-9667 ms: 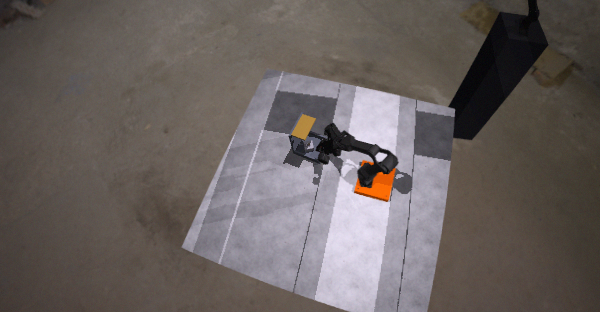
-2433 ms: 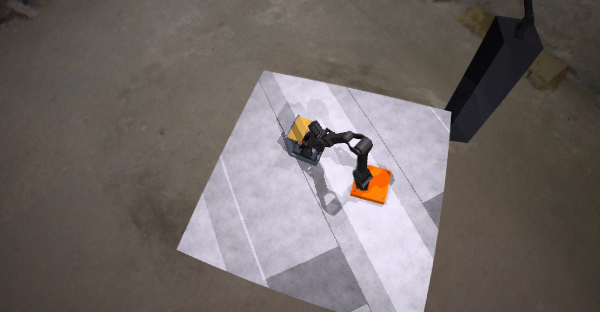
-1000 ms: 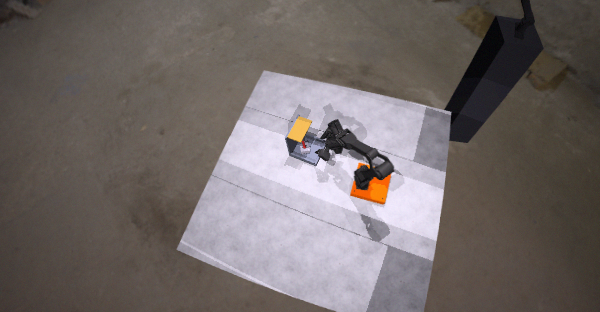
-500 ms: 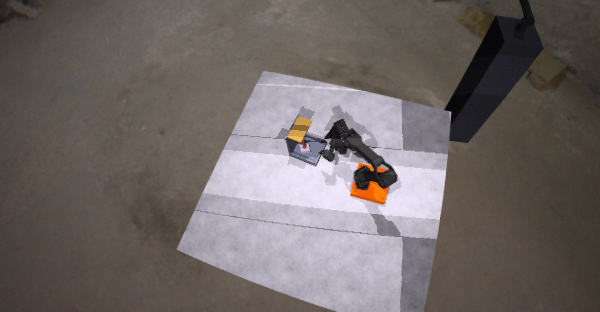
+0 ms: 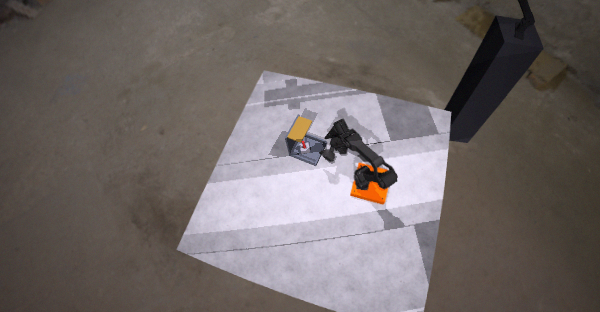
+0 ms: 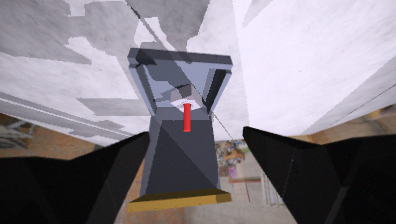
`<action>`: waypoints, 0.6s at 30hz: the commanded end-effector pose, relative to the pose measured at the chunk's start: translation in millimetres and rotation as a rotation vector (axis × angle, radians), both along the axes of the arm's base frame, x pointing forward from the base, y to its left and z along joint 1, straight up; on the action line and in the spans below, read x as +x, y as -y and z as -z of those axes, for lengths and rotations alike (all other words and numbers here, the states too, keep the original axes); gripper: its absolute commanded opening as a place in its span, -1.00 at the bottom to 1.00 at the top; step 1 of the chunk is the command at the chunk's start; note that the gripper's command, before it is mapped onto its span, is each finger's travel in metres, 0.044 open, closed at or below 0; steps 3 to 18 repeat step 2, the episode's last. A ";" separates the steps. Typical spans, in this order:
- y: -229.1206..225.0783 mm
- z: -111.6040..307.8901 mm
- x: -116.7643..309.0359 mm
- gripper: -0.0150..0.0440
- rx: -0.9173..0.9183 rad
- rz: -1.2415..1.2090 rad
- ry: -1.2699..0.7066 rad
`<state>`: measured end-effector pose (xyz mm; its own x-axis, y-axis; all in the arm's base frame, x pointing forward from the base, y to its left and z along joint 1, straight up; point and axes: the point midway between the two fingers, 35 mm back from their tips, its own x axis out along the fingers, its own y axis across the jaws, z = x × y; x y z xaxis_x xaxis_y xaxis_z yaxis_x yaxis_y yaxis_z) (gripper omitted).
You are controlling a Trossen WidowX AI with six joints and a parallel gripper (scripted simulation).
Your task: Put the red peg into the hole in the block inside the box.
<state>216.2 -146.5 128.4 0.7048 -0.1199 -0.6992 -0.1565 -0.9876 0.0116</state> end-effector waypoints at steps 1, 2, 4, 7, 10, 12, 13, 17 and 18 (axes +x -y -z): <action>-0.6 -0.5 0.2 1.00 0.000 -0.005 0.001; -0.6 -0.5 0.2 1.00 0.000 -0.005 0.001; -0.6 -0.5 0.2 1.00 0.000 -0.005 0.001; -0.6 -0.5 0.2 1.00 0.000 -0.005 0.001; -0.6 -0.5 0.2 1.00 0.000 -0.005 0.001; -0.6 -0.5 0.2 1.00 0.000 -0.005 0.001; -0.6 -0.5 0.2 1.00 0.000 -0.005 0.001; -0.6 -0.5 0.2 1.00 0.000 -0.005 0.001; -0.6 -0.5 0.2 1.00 0.000 -0.005 0.001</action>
